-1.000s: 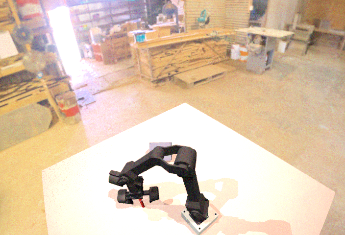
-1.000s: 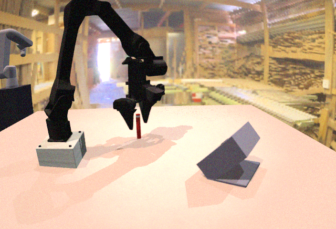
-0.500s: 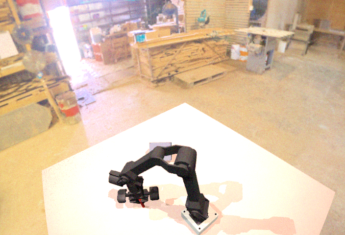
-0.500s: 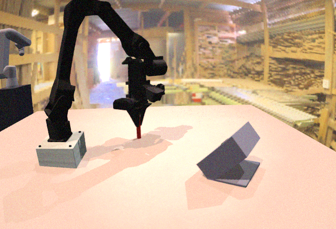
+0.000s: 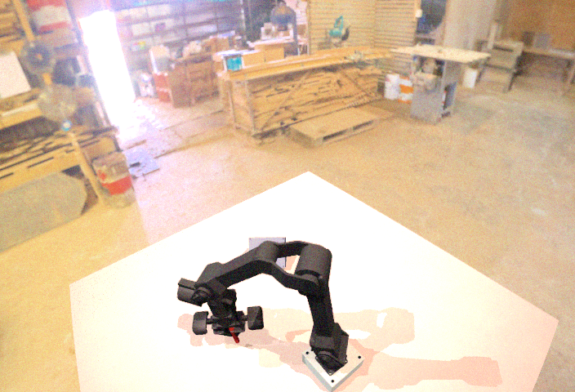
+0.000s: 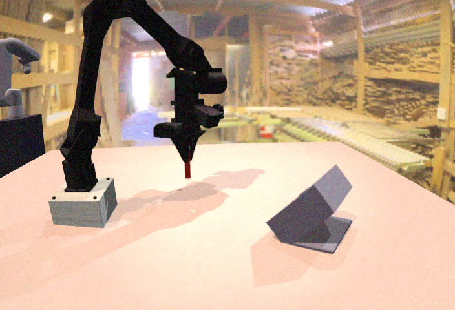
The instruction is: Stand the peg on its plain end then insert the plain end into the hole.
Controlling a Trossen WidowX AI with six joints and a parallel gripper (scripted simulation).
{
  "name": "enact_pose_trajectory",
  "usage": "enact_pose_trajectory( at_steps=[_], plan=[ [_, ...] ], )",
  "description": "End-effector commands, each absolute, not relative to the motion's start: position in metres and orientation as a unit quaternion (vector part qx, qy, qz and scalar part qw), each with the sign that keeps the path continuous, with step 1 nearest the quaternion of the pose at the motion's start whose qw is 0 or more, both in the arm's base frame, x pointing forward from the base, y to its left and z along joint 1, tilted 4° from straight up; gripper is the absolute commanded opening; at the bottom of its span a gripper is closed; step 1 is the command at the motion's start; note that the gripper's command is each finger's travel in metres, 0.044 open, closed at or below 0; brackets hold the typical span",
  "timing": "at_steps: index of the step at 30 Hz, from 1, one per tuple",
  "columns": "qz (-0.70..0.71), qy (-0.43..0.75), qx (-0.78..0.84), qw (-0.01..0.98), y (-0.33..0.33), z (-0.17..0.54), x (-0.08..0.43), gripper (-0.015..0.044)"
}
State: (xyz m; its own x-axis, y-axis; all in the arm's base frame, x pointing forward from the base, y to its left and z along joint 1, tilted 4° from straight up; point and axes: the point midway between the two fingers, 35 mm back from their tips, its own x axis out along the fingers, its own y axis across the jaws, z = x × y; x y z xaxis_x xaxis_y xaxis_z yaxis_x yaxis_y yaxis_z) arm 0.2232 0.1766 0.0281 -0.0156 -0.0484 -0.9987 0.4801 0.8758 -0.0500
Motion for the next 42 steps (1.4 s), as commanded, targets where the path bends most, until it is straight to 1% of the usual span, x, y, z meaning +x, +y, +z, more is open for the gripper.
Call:
enact_pose_trajectory(
  at_steps=[1, 12, 42],
  plan=[
    [-0.190, 0.684, 0.161, 0.685, 0.179, 0.046, 0.225, 0.0000],
    [-0.190, 0.685, 0.160, 0.685, 0.180, 0.085, 0.226, 0.0000],
    [-0.194, 0.577, 0.155, 0.778, 0.131, 0.086, 0.284, 0.0000]
  ],
)
